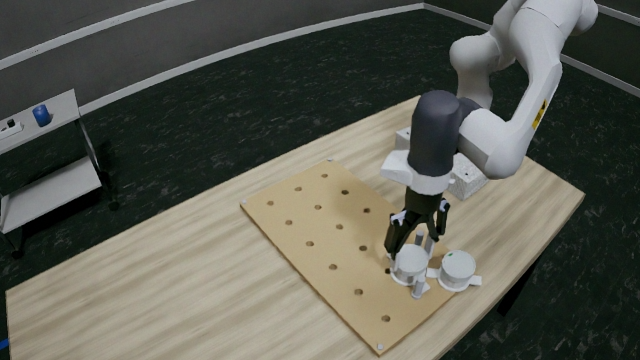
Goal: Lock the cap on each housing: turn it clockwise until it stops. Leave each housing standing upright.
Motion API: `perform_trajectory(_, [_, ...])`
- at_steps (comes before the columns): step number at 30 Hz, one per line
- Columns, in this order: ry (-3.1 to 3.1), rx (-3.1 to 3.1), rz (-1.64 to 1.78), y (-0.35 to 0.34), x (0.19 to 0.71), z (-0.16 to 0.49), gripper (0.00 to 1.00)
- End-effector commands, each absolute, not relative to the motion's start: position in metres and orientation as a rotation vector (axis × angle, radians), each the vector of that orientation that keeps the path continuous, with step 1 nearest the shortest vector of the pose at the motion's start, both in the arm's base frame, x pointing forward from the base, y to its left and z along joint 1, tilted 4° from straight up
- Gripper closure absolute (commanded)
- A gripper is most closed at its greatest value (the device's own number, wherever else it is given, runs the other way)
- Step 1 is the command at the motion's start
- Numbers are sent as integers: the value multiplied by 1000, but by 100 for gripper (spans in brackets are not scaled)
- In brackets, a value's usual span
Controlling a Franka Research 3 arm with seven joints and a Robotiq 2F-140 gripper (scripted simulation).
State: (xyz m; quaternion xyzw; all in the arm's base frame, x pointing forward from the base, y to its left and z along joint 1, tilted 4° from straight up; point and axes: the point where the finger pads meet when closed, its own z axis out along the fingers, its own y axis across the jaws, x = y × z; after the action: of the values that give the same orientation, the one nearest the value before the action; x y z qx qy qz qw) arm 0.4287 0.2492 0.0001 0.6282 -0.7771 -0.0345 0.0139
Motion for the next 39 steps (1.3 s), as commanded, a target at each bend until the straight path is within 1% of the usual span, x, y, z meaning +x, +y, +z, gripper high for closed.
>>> perform_trajectory(1, [-2418, 1963, -105, 249, 430, 0, 90])
perform_trajectory(12, [-2469, 1896, -104, 249, 430, 0, 90])
perform_trajectory(24, [-2707, 1518, -97, 249, 430, 0, 90])
perform_trajectory(39, [-2828, 1266, -91, 249, 430, 0, 90])
